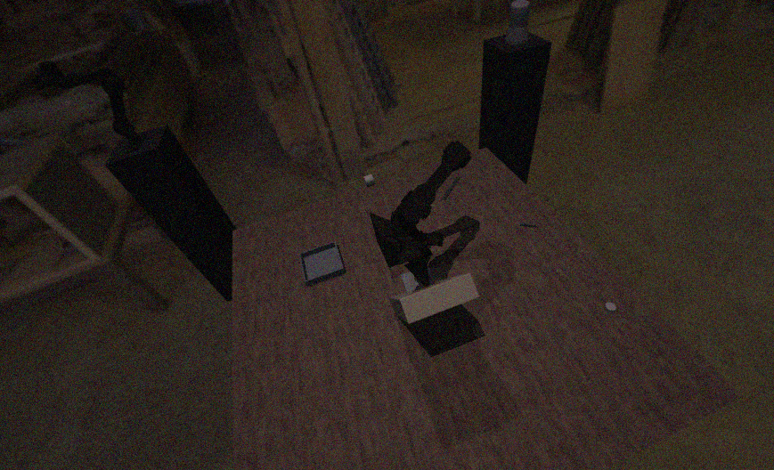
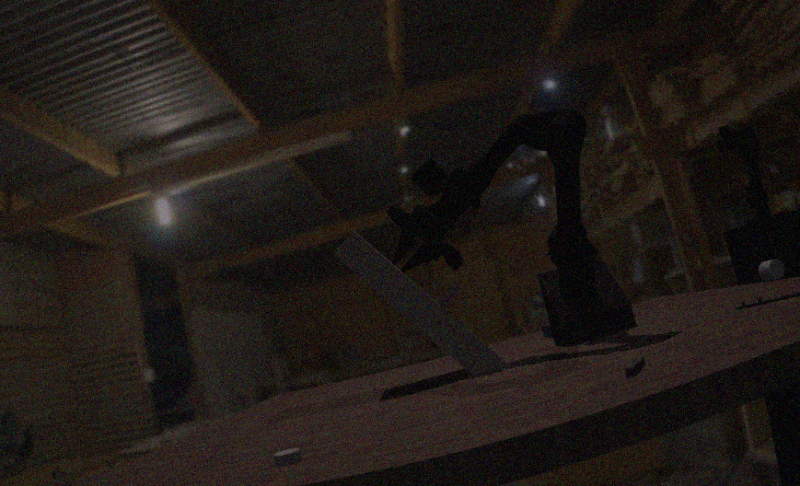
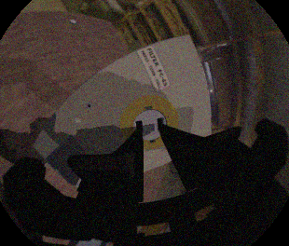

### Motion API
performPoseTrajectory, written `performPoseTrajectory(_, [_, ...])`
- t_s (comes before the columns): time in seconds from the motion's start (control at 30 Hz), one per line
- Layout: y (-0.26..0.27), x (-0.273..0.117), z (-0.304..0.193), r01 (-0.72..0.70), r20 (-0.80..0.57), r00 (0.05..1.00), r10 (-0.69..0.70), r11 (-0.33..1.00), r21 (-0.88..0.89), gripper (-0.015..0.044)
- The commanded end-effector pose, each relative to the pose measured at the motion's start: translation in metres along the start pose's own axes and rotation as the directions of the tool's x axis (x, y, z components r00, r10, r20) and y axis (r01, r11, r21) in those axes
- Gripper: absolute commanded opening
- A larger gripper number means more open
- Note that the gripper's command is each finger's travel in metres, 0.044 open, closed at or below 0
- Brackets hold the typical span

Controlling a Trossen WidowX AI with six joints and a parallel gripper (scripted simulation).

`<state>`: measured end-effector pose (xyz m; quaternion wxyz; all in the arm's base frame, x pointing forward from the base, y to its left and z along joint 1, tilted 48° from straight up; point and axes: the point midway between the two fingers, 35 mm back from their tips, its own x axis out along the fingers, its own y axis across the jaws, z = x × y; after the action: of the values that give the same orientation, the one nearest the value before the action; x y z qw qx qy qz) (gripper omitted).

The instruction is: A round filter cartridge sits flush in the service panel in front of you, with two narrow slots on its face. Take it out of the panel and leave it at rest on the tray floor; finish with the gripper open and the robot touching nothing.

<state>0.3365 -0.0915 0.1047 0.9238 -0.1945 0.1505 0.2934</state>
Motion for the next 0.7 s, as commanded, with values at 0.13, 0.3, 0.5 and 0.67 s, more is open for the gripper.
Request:
performPoseTrajectory(0.13, [-0.0028, 0.0, 0.0012, 0.003, -0.002, 1.0, -0.003, 1.0, 0.001, 0.0111])
performPoseTrajectory(0.3, [-0.0029, 0.0, 0.0012, 0.003, -0.002, 1.0, -0.003, 1.0, 0.001, 0.0111])
performPoseTrajectory(0.5, [-0.0028, 0.003, 0.0012, 0.003, -0.002, 1.0, -0.003, 1.0, 0.001, 0.0111])
performPoseTrajectory(0.67, [-0.0024, 0.003, 0.0008, 0.003, -0.002, 1.0, -0.003, 1.0, 0.001, 0.0111])
